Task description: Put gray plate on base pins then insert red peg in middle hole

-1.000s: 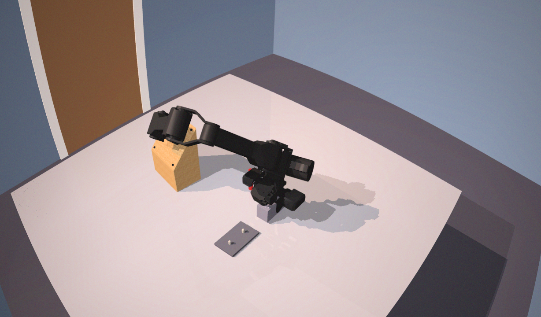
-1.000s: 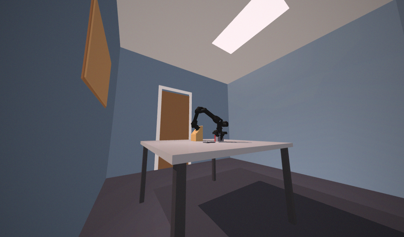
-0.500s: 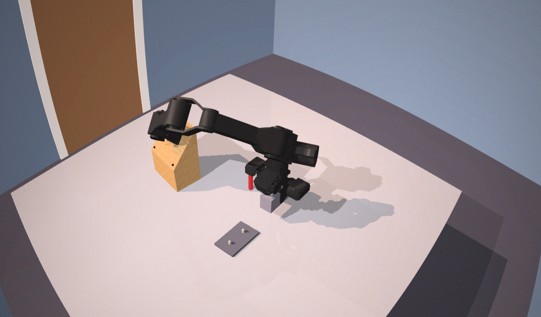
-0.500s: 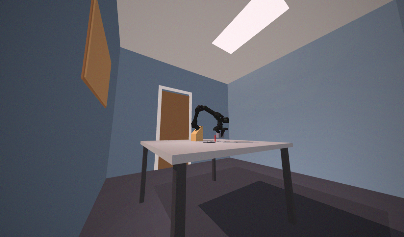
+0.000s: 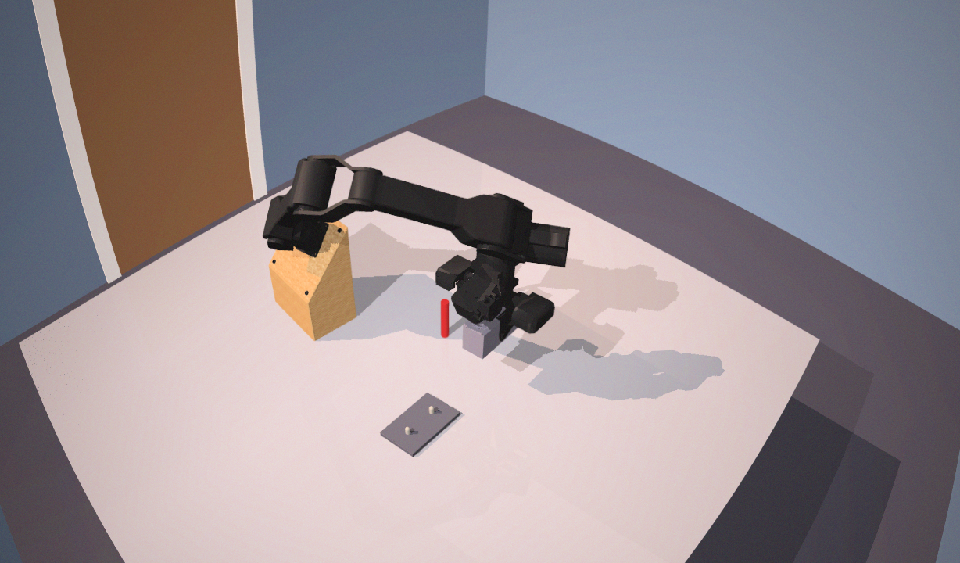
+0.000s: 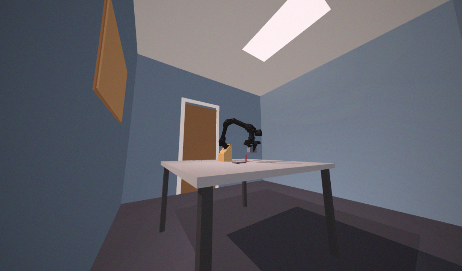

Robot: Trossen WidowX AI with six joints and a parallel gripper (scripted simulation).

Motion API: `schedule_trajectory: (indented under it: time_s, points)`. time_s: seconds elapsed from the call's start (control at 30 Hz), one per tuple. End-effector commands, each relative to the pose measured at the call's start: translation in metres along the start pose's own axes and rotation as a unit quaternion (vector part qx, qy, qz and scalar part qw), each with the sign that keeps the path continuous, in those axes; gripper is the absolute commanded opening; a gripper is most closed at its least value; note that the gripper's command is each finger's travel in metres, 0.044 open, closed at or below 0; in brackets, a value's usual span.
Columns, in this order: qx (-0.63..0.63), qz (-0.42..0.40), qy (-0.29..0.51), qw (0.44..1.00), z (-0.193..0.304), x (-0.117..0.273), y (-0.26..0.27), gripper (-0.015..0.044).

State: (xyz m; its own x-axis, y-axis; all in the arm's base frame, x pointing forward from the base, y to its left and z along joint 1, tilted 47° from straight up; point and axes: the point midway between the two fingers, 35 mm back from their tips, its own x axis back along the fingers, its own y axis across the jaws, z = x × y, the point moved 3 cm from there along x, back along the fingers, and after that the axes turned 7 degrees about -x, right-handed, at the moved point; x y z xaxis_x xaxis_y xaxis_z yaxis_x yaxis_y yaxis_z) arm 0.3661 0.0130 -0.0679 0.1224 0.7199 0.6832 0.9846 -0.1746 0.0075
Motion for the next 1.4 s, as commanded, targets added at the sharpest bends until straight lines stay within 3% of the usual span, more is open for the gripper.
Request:
schedule_trajectory:
  time_s: [0.0, 0.33, 1.37]
  points:
    - [-0.005, -0.002, 0.004, 1.000, -0.002, 0.017, 0.001, 0.0000]
    - [-0.006, -0.001, 0.003, 1.000, -0.005, 0.034, 0.000, 0.0000]
    - [0.000, -0.003, 0.010, 1.000, -0.091, -0.013, 0.011, 0.0000]
